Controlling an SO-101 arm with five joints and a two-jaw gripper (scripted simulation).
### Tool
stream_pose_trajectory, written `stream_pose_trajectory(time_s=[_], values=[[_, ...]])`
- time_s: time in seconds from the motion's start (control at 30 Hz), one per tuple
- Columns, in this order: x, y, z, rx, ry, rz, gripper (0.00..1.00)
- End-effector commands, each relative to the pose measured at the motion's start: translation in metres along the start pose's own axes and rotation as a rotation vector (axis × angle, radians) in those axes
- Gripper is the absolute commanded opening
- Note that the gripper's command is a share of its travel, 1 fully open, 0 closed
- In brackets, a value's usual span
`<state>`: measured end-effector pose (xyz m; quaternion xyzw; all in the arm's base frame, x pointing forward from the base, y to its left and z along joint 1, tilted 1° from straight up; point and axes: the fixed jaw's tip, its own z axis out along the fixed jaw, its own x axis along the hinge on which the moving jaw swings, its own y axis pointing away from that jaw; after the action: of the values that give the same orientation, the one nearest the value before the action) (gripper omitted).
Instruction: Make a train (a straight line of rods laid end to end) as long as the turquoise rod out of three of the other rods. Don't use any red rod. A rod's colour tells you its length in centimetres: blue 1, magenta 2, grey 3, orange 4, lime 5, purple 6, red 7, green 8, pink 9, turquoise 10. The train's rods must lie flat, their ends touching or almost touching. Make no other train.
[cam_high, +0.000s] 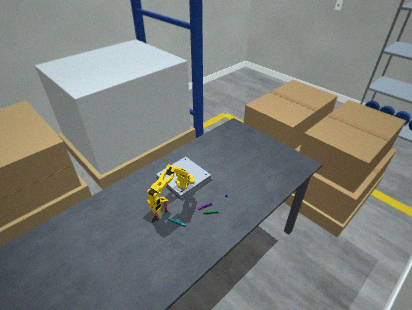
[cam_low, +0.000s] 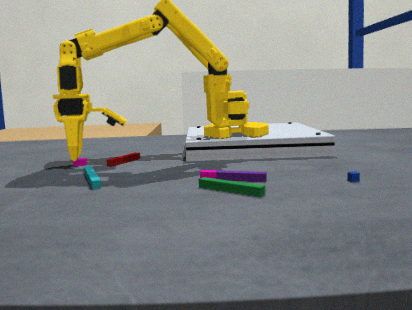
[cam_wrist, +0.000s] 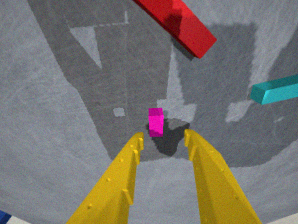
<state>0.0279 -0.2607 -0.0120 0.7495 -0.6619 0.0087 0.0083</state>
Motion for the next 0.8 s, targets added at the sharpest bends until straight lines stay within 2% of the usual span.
stream_pose_trajectory(time_s=[0.0, 0.3, 0.33, 0.77], values=[[-0.0059, 0.0016, 0.0105, 0.001, -0.034, -0.005, 0.19], [-0.0064, 0.0015, 0.0133, 0.001, -0.034, -0.005, 0.19], [-0.0116, 0.0015, 0.0180, 0.001, -0.055, -0.005, 0.19], [-0.0116, 0.0015, 0.0180, 0.001, -0.055, -0.005, 0.19]])
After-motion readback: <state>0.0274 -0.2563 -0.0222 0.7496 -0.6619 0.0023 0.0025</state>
